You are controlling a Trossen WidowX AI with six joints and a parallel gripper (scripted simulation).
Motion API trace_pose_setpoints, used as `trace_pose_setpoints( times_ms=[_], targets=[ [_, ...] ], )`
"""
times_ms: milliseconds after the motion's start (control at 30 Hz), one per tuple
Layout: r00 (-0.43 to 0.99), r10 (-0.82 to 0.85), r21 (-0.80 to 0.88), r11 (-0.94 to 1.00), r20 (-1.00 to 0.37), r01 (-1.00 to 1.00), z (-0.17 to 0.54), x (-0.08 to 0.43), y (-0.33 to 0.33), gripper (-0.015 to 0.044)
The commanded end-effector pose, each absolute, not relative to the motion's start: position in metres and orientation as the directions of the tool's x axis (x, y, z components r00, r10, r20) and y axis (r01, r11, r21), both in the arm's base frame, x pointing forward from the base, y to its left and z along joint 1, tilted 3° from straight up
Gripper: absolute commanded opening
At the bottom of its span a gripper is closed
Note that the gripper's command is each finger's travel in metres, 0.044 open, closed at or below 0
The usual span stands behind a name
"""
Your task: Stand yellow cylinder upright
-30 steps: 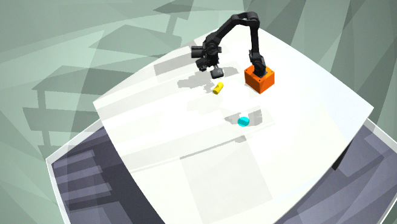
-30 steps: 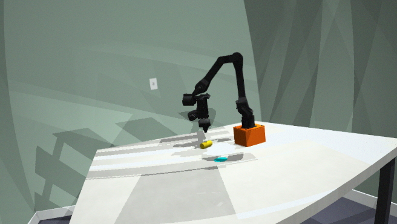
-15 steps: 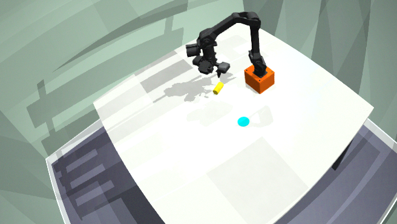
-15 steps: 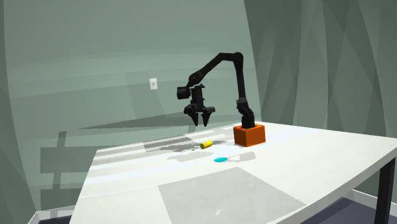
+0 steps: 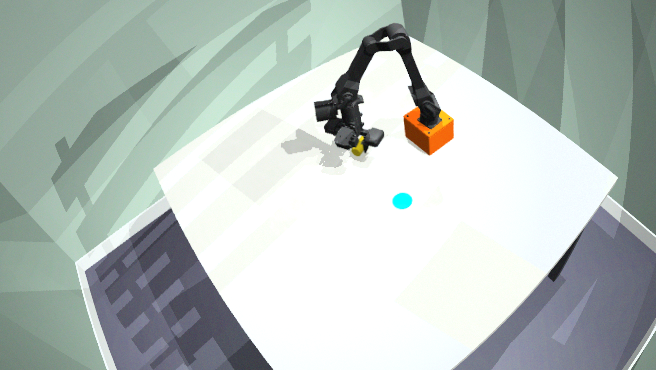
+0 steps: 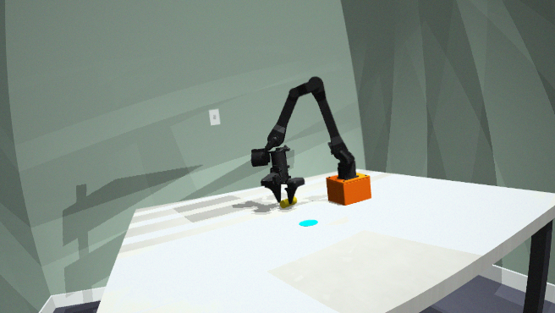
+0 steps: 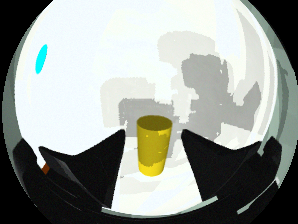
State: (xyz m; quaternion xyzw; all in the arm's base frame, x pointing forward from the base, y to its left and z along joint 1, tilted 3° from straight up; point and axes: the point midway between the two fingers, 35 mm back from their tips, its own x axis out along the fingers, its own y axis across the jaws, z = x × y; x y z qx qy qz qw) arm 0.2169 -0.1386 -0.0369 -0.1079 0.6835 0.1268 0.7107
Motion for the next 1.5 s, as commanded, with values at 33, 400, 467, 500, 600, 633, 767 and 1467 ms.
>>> trace_pose_setpoints(
  times_ms=[33, 400, 467, 500, 600, 633, 767, 1467],
  targets=[
    [0.037, 0.034, 0.02, 0.946, -0.999, -0.325, -0.038, 0.218, -0.138, 0.0178],
    [0.037, 0.034, 0.02, 0.946, -0.999, -0.325, -0.028, 0.219, -0.14, 0.0105],
    [0.037, 0.034, 0.02, 0.946, -0.999, -0.325, -0.022, 0.22, -0.141, 0.0105],
    [0.037, 0.034, 0.02, 0.946, -0.999, -0.325, -0.019, 0.22, -0.141, 0.0105],
    [0.037, 0.034, 0.02, 0.946, -0.999, -0.325, -0.01, 0.221, -0.142, 0.0105],
    [0.038, 0.034, 0.02, 0.946, -0.999, -0.325, -0.007, 0.221, -0.143, 0.0105],
    [0.038, 0.034, 0.02, 0.946, -0.999, -0.325, 0.005, 0.221, -0.144, 0.0105],
    [0.037, 0.033, 0.02, 0.946, -0.999, -0.325, 0.071, 0.214, -0.143, 0.0105]
  ],
)
